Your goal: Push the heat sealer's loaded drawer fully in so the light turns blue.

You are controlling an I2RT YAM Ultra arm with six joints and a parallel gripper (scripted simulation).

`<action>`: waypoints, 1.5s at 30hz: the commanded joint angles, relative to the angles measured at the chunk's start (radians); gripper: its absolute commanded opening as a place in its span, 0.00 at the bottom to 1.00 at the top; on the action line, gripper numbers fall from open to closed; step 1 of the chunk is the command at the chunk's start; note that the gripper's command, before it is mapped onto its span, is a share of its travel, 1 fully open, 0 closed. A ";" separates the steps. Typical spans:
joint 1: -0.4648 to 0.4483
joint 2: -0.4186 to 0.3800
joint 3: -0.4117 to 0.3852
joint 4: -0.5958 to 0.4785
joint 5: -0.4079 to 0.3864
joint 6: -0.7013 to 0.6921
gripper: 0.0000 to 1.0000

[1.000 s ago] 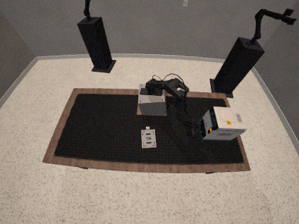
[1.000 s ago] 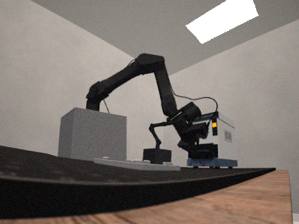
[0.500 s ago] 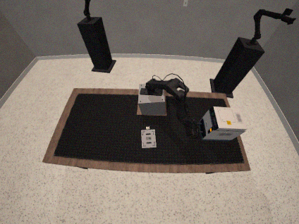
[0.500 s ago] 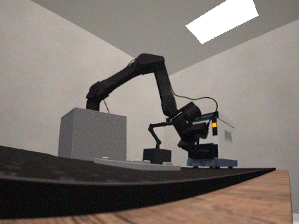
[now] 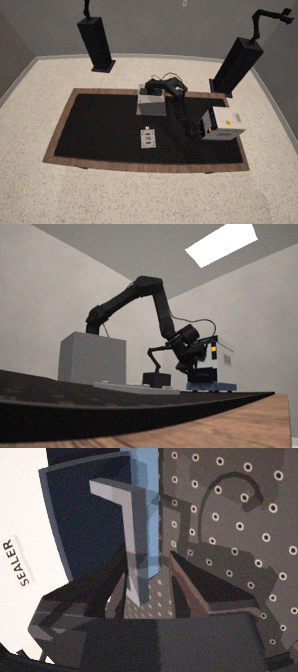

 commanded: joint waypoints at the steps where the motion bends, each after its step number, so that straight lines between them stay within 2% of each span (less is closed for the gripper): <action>1: -0.014 -0.056 -0.030 -0.014 -0.012 -0.028 0.30; 21: -0.041 -0.147 -0.105 -0.029 -0.030 -0.063 0.30; 45: -0.101 -0.270 -0.196 -0.106 -0.057 -0.113 0.30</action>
